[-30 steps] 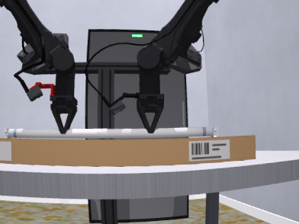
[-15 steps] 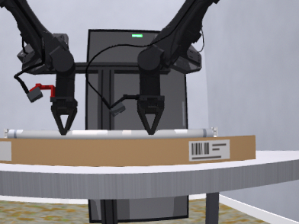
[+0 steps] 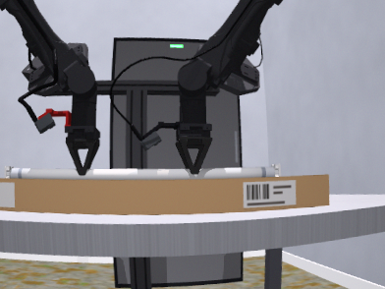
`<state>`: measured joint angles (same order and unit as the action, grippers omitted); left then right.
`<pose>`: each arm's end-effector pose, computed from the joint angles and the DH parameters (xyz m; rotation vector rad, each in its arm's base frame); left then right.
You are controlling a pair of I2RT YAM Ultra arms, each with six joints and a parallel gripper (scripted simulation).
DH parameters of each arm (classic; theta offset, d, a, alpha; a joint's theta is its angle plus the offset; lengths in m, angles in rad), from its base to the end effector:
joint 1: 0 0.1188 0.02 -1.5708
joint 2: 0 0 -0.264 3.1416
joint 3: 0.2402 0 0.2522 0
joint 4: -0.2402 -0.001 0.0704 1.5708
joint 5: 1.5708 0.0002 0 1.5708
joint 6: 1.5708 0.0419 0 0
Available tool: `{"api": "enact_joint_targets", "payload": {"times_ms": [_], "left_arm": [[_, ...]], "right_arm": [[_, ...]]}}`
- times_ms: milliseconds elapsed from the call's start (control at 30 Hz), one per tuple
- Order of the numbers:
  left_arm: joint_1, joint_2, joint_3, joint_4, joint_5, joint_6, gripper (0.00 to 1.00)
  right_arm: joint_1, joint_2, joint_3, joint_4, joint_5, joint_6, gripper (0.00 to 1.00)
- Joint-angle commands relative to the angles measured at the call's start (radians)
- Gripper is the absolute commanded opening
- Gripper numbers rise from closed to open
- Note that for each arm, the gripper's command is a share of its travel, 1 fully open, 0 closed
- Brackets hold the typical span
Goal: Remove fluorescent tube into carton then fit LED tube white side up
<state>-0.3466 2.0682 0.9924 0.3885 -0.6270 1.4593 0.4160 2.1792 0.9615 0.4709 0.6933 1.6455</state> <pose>0.3808 -0.1103 0.0974 1.6608 1.7798 1.2634 0.3645 0.1328 0.0565 1.4966 1.5394 0.4010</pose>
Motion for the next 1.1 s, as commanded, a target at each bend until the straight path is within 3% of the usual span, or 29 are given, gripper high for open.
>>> {"api": "enact_joint_targets", "payload": {"times_ms": [0,233,267,833,867,1067], "left_arm": [[-0.019,0.004,-0.001,0.014,0.021,-0.008,0.49],[-0.019,0.004,-0.001,0.01,0.021,-0.008,0.49],[-0.019,0.004,-0.001,0.01,0.021,-0.008,0.49],[-0.019,0.004,-0.001,0.01,0.021,-0.008,0.49],[-0.028,-0.051,-0.048,-0.028,-0.018,-0.024,0.49],[-0.055,-0.091,-0.052,-0.05,-0.021,-0.038,0.49]], "right_arm": [[0.023,0.025,-0.001,-0.019,0.001,0.006,0.11],[0.023,0.025,-0.001,-0.019,0.001,0.006,0.11],[0.023,0.025,-0.001,-0.019,0.001,0.006,0.49],[0.023,0.025,-0.001,-0.018,0.007,0.006,0.49],[0.034,-0.057,-0.044,-0.037,0.024,0.025,0.49],[0.059,-0.091,-0.059,-0.055,0.035,0.038,0.49]]}}
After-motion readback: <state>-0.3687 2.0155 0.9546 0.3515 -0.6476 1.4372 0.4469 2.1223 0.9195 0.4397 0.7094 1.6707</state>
